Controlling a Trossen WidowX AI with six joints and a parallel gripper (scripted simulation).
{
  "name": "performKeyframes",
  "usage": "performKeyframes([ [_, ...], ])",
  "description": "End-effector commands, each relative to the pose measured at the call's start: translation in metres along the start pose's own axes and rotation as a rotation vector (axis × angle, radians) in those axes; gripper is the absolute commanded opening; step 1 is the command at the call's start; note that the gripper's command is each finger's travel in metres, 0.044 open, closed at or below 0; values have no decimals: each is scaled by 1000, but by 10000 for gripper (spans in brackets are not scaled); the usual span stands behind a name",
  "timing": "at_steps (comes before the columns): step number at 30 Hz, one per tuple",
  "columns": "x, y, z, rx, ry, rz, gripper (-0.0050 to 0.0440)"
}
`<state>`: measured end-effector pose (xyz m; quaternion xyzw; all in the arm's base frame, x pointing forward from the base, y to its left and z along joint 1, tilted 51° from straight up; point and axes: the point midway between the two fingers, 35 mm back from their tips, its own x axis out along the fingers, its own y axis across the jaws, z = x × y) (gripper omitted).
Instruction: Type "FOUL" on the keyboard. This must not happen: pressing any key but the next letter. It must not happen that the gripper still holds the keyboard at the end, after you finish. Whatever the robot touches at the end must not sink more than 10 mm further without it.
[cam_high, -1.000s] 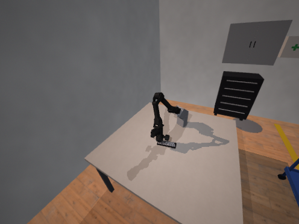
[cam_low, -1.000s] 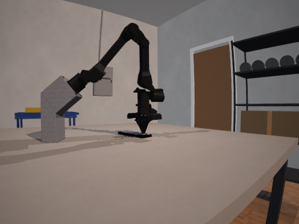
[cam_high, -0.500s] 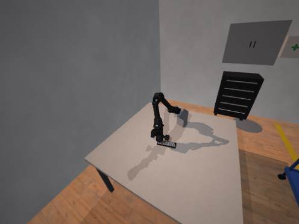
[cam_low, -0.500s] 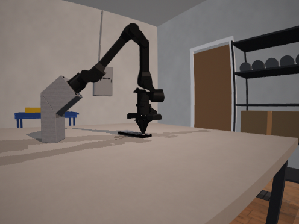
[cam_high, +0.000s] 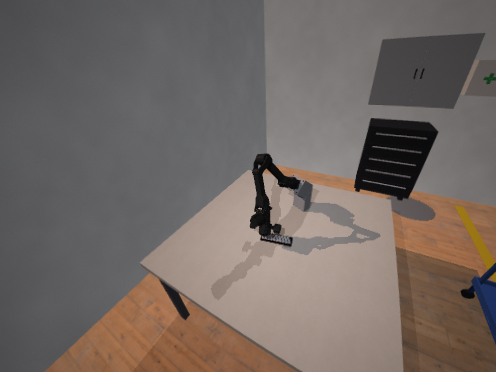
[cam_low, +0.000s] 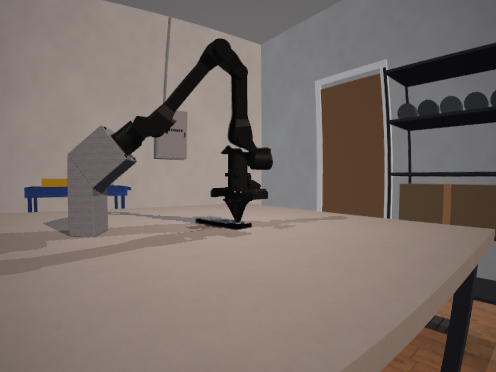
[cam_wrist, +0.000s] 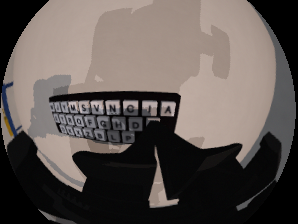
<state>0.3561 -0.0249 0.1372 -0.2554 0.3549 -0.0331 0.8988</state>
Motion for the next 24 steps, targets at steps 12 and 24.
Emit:
performKeyframes([
  [12, 3, 1, 0, -3, 2, 4, 0],
  [24, -3, 1, 0, -3, 1, 4, 0],
])
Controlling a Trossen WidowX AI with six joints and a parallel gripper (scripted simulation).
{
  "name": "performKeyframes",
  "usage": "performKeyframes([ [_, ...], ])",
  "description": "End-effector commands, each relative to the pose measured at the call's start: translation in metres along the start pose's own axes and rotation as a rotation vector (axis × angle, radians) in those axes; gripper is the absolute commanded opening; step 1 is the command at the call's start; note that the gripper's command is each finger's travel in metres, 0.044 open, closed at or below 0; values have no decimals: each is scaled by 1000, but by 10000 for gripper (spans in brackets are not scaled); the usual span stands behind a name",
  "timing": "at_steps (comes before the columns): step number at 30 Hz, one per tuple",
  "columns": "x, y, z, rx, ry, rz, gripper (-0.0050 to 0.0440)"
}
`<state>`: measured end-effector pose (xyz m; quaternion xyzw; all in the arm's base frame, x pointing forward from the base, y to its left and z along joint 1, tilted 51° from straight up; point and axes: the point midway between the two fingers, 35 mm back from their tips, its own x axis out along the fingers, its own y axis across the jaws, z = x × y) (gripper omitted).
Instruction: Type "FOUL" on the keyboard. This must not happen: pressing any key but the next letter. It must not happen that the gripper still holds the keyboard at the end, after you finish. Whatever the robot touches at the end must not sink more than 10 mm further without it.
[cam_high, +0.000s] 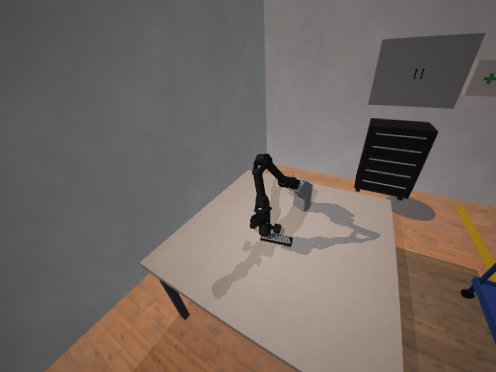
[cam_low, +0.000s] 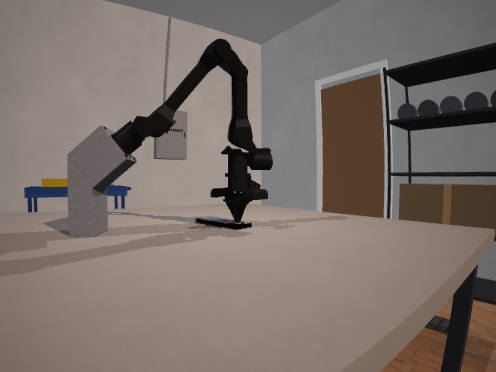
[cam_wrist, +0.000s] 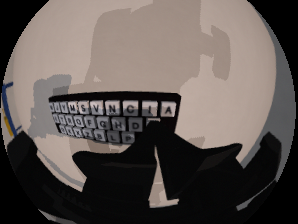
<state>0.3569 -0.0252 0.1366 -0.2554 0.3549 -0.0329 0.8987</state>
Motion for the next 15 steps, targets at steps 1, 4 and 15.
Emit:
performKeyframes([
  [1, -4, 1, 0, -3, 1, 4, 0],
  [4, -15, 1, 0, -3, 2, 4, 0],
  [15, -33, 1, 0, -3, 1, 4, 0],
])
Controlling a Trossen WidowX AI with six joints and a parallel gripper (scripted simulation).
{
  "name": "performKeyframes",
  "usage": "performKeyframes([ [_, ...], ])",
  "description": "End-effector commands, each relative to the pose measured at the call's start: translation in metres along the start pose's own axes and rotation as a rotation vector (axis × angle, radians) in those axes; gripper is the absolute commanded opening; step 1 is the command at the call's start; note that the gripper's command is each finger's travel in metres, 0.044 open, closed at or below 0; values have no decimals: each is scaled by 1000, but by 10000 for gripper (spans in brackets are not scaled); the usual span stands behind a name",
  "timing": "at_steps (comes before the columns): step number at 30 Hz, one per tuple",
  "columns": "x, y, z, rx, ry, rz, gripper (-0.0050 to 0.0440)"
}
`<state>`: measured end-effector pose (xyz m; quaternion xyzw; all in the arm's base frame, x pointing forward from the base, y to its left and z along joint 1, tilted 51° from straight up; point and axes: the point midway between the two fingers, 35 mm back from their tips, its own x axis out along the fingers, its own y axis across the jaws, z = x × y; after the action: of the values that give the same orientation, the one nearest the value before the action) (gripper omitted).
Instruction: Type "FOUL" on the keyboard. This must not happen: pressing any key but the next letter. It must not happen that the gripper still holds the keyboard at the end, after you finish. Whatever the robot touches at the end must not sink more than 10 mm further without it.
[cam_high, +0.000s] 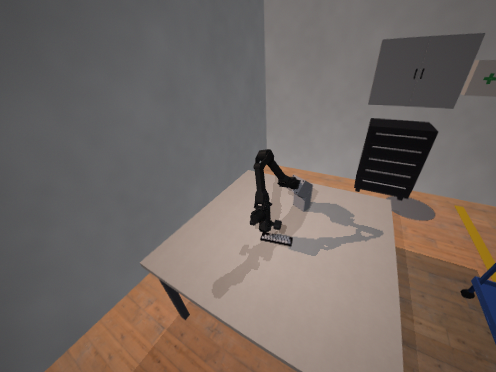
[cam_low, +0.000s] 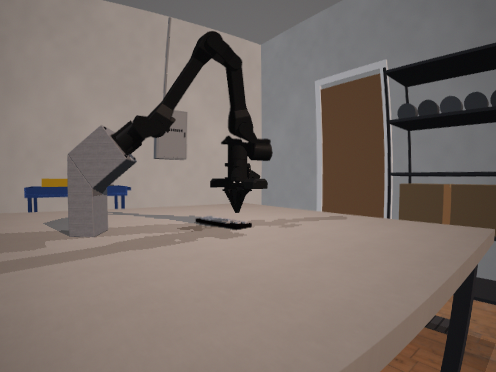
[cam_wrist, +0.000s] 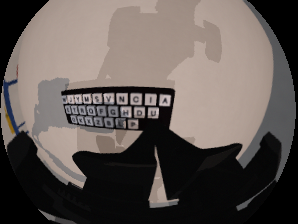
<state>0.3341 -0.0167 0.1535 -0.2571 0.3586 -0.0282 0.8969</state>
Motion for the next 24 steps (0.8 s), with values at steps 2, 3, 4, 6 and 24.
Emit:
performKeyframes([
  [2, 0, 8, -3, 1, 0, 0, 0],
  [3, 0, 8, -3, 1, 0, 0, 0],
  [4, 0, 8, -3, 1, 0, 0, 0],
  [6, -2, 29, -11, 3, -1, -2, 0],
  [24, 13, 45, -18, 4, -4, -5, 0],
])
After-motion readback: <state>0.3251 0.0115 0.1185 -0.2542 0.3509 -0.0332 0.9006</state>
